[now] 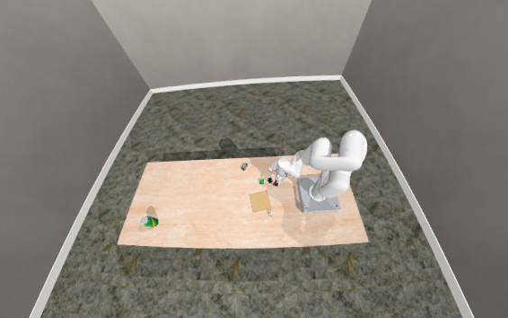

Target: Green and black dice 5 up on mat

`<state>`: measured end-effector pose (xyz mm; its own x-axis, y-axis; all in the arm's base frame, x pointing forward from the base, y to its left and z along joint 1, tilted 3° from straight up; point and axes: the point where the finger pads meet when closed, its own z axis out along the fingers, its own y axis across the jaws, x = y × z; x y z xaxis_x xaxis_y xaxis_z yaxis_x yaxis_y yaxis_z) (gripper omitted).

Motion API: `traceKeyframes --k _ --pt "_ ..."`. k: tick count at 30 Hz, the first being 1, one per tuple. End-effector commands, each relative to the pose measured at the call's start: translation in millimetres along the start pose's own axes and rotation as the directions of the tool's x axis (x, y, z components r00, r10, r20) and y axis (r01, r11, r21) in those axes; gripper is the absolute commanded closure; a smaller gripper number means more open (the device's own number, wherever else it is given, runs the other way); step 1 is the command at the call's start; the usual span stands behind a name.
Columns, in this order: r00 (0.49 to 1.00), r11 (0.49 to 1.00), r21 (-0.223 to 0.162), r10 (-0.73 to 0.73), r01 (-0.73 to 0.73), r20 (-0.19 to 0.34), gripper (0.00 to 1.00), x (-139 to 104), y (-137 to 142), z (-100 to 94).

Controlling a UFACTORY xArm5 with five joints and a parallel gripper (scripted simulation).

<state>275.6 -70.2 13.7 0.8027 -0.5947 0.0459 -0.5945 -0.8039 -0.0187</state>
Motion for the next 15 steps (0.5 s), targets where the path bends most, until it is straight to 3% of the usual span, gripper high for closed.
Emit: traceKeyframes --k 1,15 --pt "1.000 1.000 0.001 0.000 0.000 -0.002 0.00 1.0 -0.4 -0.6" --pt "1.000 1.000 0.001 0.000 0.000 -0.002 0.00 3.7 -4.1 -0.6"
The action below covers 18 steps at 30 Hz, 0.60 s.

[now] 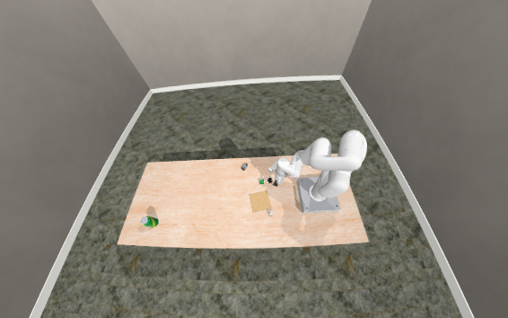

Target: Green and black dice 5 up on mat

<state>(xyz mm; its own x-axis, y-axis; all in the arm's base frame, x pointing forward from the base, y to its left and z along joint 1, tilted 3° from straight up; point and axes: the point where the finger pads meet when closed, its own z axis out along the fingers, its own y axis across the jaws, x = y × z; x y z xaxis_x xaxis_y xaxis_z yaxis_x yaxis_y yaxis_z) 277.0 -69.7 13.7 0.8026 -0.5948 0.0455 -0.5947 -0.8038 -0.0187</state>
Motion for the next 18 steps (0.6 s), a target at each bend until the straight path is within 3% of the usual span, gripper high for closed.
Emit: traceKeyframes --k 1,18 --pt "1.000 1.000 0.001 0.000 0.000 -0.003 0.00 3 -3 -0.7" --pt "1.000 1.000 0.006 0.000 0.000 0.000 0.00 39 -52 -1.1"
